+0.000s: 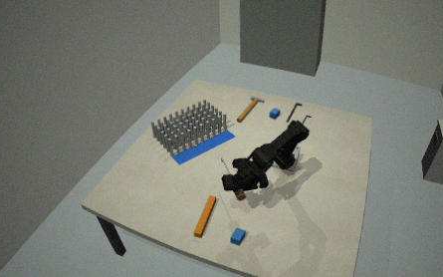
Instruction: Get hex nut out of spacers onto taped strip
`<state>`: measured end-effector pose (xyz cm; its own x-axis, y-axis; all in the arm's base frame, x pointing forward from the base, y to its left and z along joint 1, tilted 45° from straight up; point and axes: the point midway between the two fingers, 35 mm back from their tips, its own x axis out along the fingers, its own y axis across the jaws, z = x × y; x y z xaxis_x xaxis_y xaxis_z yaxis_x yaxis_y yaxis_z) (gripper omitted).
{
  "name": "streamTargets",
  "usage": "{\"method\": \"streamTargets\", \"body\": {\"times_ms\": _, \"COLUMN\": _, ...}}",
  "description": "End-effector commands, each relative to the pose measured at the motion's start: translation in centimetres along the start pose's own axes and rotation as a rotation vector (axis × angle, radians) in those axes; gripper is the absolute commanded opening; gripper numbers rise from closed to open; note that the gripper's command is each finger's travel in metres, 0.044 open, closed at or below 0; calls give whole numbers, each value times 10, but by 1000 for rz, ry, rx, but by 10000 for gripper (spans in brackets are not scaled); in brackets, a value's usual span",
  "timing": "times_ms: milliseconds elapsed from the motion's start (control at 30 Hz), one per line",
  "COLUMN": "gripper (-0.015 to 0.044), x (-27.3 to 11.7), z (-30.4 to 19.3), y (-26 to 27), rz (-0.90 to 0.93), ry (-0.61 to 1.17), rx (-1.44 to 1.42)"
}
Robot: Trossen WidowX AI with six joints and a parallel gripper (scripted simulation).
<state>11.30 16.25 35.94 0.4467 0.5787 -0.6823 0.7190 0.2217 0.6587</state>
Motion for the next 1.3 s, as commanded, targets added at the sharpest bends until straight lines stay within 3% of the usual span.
{"method": "streamTargets", "body": {"times_ms": 0, "gripper": 0, "x": 4, "z": 0, "y": 0, "rz": 1, "ry": -10, "rx": 4}}
{"method": "streamTargets", "body": {"times_ms": 1267, "gripper": 0, "x": 30, "z": -8, "y": -4, "rz": -1, "ry": -9, "rx": 6}}
